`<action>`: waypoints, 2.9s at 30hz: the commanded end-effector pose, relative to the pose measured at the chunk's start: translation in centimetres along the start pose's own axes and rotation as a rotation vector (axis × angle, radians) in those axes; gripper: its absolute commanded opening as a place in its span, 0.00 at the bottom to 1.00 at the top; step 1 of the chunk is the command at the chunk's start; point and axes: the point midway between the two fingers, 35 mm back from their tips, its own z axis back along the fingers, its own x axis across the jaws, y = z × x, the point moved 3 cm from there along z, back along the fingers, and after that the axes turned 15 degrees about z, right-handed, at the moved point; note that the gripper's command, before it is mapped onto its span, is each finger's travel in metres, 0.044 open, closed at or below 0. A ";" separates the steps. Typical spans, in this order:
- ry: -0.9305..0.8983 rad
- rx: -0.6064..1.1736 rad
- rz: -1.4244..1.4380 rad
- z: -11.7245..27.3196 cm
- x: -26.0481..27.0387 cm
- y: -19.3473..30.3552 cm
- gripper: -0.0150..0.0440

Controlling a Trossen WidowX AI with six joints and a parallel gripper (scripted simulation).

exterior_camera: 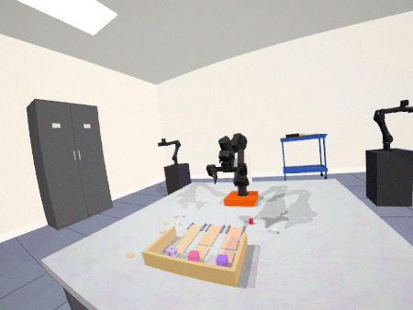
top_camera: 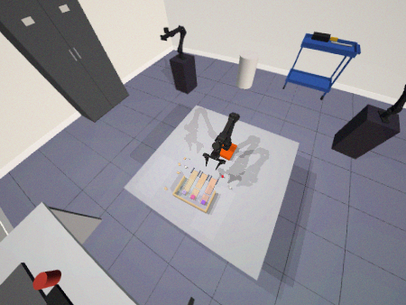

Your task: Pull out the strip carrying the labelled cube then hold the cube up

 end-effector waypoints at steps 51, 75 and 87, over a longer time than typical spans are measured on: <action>-0.259 0.947 -0.034 -12.4 -13.6 10.3 0.25; -0.259 0.947 -0.034 -14.7 -12.7 13.4 0.25; -0.259 0.947 -0.034 -15.8 -12.1 14.9 0.25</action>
